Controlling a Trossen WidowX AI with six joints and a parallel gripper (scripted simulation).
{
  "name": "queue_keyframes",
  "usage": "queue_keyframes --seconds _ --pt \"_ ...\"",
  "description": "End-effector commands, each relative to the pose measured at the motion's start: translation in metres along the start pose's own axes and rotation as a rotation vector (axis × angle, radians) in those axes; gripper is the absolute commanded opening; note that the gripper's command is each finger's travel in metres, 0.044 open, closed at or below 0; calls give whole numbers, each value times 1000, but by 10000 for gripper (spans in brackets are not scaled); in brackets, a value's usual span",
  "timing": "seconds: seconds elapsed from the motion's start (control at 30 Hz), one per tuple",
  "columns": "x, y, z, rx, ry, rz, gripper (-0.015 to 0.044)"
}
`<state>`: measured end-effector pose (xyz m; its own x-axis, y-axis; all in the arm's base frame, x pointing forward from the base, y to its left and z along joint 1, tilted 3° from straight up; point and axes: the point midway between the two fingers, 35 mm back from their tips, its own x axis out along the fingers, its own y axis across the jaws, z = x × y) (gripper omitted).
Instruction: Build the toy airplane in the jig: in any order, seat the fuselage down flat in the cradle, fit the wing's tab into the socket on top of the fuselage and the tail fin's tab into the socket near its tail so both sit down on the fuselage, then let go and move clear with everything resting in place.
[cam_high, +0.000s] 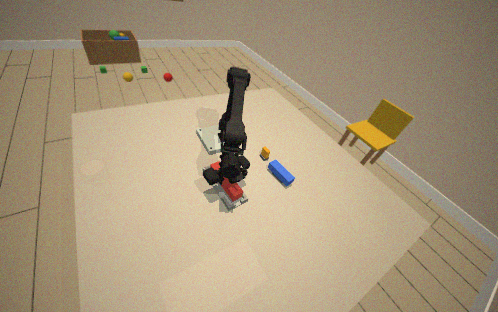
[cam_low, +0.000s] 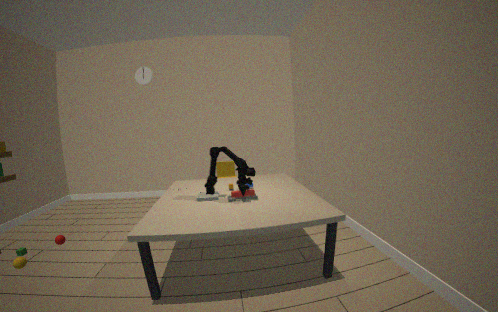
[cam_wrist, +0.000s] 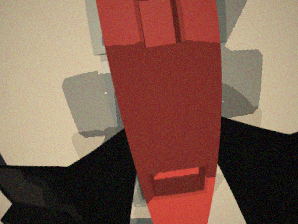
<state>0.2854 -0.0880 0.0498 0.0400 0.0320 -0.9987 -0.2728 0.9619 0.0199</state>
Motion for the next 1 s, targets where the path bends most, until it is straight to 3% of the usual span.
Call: queue_keyframes --seconds 0.0,0.2,0.5,0.77,0.97 --pt "0 0 0 0 -1 0 294" --pt "0 0 0 0 -1 0 440" --pt "-3 0 1 0 -1 0 440" --pt "-104 -1 0 2 -5 0 440" --pt "-107 -3 3 2 -5 0 440"
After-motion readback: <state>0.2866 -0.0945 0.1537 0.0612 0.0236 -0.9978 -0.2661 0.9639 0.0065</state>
